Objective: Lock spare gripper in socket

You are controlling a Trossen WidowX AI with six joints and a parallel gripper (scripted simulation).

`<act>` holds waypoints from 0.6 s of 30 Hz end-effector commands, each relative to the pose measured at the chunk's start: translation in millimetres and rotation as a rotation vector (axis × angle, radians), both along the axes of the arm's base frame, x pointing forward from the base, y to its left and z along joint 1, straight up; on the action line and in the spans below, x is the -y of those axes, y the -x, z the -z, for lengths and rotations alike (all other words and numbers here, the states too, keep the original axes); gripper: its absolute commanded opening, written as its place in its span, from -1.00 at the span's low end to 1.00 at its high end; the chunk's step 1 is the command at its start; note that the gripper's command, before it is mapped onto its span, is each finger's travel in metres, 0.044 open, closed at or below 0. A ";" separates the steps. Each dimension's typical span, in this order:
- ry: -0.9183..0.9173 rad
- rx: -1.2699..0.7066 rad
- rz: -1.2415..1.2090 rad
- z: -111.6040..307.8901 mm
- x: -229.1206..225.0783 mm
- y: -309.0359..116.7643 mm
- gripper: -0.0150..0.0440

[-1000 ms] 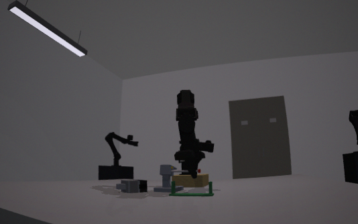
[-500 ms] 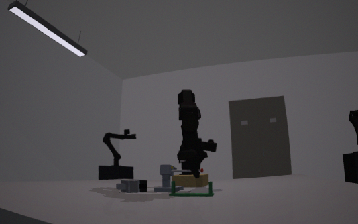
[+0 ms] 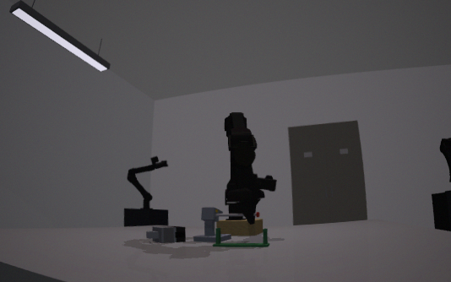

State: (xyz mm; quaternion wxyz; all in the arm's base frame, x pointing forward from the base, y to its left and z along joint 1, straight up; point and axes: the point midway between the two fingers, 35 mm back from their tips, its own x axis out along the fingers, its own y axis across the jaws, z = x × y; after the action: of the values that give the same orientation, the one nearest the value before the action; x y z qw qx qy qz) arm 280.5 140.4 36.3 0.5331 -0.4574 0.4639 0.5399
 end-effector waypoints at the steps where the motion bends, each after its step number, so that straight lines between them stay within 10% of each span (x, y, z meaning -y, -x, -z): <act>1: -0.006 0.002 0.003 -2.3 -4.1 -2.2 -0.49; 18: -0.003 -0.010 0.003 -2.9 -15.8 -2.2 -0.49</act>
State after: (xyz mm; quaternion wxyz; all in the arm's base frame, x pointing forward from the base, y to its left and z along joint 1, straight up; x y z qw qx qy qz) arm 280.6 152.5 36.5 0.5292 -0.4549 0.4684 0.5418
